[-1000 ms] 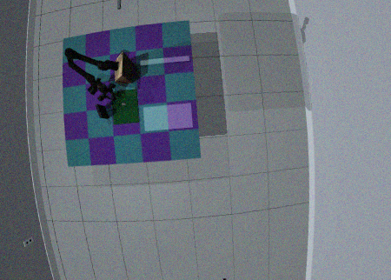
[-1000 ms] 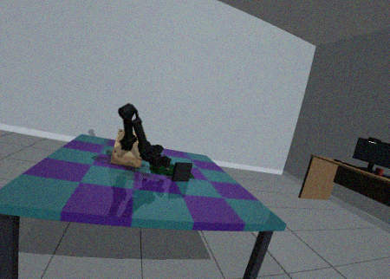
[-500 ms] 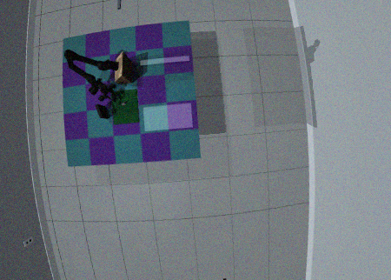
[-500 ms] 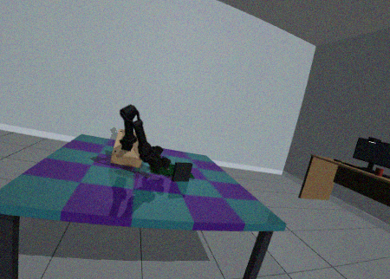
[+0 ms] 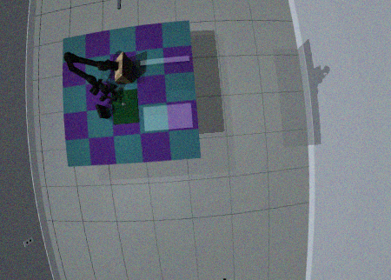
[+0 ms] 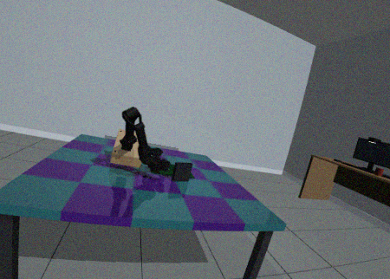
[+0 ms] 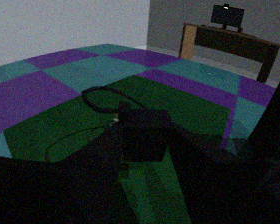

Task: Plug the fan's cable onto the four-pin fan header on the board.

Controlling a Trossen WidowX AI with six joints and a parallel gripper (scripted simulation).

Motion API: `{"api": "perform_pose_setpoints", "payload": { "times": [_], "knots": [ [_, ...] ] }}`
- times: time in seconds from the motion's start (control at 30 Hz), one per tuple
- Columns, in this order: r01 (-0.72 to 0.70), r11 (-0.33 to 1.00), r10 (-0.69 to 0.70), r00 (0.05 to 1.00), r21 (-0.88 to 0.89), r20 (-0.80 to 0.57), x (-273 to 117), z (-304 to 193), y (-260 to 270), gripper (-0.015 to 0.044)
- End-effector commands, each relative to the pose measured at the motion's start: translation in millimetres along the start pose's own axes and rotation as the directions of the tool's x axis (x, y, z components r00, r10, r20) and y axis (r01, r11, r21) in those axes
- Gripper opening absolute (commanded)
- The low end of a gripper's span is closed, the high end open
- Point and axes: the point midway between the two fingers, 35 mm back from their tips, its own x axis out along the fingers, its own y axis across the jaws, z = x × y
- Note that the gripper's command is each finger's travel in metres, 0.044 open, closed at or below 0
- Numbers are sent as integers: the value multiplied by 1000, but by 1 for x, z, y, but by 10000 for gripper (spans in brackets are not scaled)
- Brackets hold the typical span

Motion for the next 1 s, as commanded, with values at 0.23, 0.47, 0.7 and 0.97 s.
{"api": "perform_pose_setpoints", "payload": {
  "times": [0.23, 0.47, 0.7, 0.97],
  "knots": [
    [2, 1000, -2, 1000, -4, 6, 2, -9, -1, 0],
    [2, 1000, -1, 1000, -4, 6, 3, -15, -1, 0],
    [1, 1000, -1, 1000, -4, 6, 4, -21, -1, 0],
    [1, 1000, -1, 1000, -4, 6, 5, -28, -1, 0]
  ]
}}
